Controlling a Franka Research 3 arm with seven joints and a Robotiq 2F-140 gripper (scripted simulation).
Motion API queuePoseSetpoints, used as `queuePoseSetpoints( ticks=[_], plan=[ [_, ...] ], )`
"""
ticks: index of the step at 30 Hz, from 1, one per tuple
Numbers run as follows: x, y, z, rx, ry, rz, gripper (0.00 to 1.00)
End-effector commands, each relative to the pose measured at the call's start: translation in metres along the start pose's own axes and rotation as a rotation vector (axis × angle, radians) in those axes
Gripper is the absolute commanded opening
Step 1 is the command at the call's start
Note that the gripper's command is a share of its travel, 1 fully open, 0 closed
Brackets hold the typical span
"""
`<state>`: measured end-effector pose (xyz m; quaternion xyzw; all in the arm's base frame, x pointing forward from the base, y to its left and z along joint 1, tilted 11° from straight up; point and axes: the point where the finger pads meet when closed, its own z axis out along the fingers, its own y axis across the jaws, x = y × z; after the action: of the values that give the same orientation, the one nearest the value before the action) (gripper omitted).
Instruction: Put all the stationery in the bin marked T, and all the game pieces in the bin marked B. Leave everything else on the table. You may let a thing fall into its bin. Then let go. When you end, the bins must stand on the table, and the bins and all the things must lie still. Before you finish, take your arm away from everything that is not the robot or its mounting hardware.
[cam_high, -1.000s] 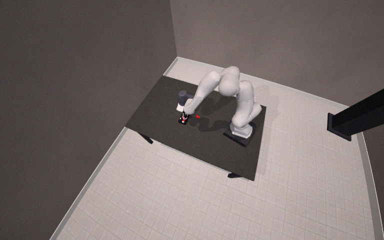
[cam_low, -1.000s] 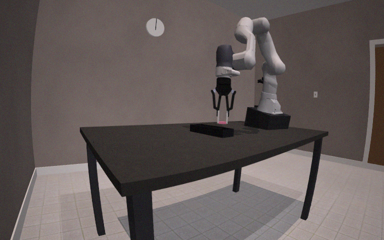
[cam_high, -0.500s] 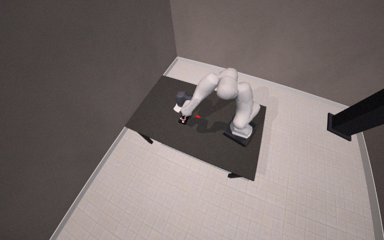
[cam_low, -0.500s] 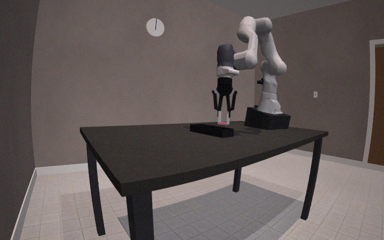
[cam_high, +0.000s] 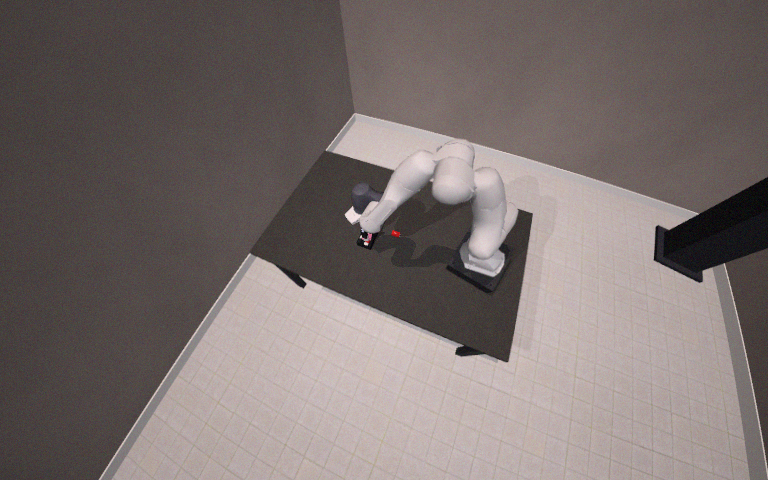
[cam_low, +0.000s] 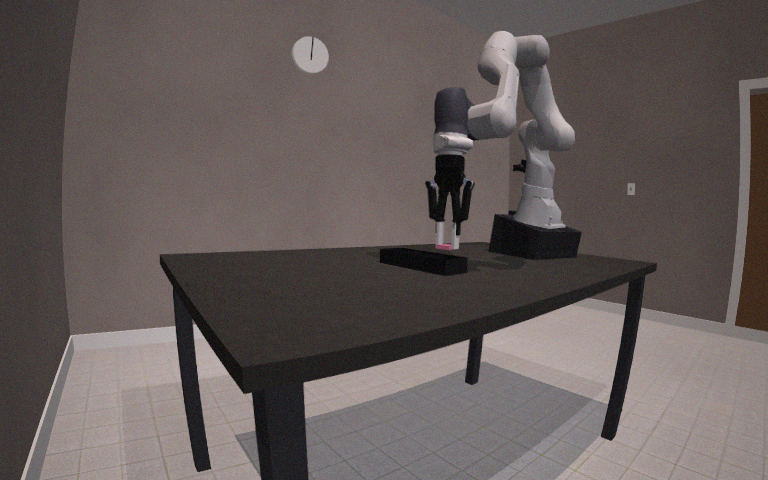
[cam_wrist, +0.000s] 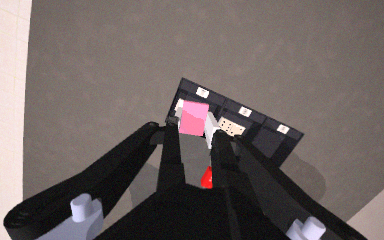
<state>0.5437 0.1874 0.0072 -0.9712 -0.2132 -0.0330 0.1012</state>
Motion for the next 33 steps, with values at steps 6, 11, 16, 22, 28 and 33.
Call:
queuePoseSetpoints(
  ticks=[6, 11, 16, 22, 28, 33],
  plan=[
    [-0.0003, -0.0008, -0.0008, -0.016, -0.018, 0.231, 0.21],
    [-0.0003, -0.0011, -0.0008, -0.016, -0.019, 0.24, 0.21],
    [-0.0003, -0.0011, -0.0008, -0.016, -0.019, 0.24, 0.21],
    [-0.0001, -0.001, -0.0008, -0.016, -0.019, 0.24, 0.21],
    [0.0003, -0.001, -0.0008, -0.016, -0.019, 0.24, 0.21],
    [0.0005, -0.0009, 0.0012, -0.016, -0.019, 0.24, 0.21]
  ],
)
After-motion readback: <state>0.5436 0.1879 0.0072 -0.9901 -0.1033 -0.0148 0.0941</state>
